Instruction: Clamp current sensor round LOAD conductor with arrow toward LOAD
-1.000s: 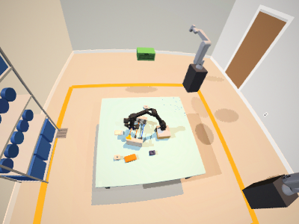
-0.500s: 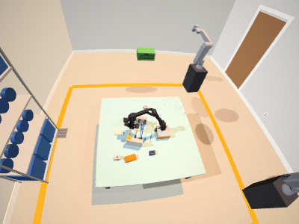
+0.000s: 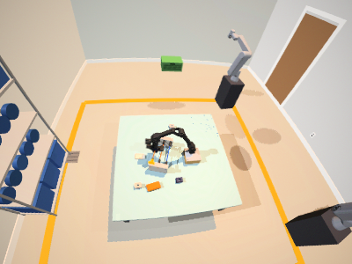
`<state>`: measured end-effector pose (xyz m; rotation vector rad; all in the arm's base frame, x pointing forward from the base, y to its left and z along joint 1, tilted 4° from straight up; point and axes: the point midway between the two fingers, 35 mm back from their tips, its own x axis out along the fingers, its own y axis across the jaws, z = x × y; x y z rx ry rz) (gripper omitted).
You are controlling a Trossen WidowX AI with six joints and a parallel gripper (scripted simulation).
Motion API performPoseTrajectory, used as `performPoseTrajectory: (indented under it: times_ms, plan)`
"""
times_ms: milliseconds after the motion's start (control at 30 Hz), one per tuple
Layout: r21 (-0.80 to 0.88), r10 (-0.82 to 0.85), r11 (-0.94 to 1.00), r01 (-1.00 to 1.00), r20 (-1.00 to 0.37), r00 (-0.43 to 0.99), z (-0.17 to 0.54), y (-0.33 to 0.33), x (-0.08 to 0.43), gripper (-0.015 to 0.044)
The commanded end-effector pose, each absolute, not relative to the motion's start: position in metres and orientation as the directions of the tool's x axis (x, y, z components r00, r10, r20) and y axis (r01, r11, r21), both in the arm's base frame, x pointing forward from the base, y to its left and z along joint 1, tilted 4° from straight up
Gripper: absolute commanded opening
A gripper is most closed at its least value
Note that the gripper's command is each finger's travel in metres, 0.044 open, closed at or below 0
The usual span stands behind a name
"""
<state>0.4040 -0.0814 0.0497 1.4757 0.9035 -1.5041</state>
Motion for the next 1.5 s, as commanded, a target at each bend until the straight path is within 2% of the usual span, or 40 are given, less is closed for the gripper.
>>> performPoseTrajectory:
  times_ms: [0,367,667,1133,1267,1467]
  plan:
    - [0.054,-0.071,-0.403,0.914,-0.997,0.027,0.0496,-0.0814,0.4039,0.0157]
    - [0.05,-0.07,-0.403,0.914,-0.997,0.024,0.0507,-0.0816,0.404,0.044]
    - [0.054,-0.071,-0.403,0.914,-0.997,0.027,0.0502,-0.0815,0.4042,0.0206]
    - [0.054,-0.071,-0.403,0.914,-0.997,0.027,0.0502,-0.0815,0.4042,0.0113]
    - [0.052,-0.07,-0.402,0.914,-0.997,0.026,0.0524,-0.0813,0.4042,0.0008]
    - [0.05,-0.071,-0.403,0.914,-0.997,0.023,0.0517,-0.0814,0.4037,0.0]
